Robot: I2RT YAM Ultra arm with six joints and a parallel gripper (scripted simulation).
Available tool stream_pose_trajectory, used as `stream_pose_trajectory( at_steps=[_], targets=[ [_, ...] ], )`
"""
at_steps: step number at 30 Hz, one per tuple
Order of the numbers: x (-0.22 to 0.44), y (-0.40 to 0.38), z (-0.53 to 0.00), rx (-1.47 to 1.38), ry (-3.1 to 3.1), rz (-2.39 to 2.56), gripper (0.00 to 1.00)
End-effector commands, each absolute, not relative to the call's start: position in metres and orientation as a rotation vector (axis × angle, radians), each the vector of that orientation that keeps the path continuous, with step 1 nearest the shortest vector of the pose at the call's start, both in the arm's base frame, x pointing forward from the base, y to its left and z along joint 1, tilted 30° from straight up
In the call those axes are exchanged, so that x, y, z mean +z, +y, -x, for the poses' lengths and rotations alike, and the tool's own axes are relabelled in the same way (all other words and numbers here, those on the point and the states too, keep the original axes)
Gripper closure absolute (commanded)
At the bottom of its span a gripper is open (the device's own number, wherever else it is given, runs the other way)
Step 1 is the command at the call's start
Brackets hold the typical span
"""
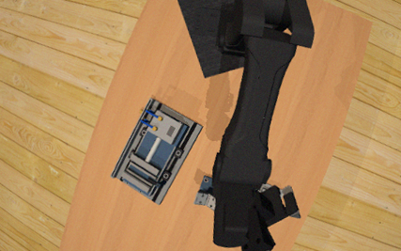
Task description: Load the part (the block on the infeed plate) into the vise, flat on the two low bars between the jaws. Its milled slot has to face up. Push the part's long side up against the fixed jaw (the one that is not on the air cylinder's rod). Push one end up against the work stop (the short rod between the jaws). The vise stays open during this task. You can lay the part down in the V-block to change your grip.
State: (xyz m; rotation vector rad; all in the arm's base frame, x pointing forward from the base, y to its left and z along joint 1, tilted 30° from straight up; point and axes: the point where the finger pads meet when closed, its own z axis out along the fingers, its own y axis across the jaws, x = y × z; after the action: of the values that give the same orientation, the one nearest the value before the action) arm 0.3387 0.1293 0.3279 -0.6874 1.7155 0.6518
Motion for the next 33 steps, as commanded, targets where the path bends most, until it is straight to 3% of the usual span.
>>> stream_pose_trajectory(
  at_steps=[1, 19, 33],
  targets=[
    [0.332, 0.129, -0.338, 0.646, 1.703, 0.69, 0.0],
    [0.332, 0.131, -0.342, 0.64, 1.713, 0.7, 0.0],
    [0.276, 0.14, -0.395, 0.253, 1.937, 1.019, 0.0]
  ],
)
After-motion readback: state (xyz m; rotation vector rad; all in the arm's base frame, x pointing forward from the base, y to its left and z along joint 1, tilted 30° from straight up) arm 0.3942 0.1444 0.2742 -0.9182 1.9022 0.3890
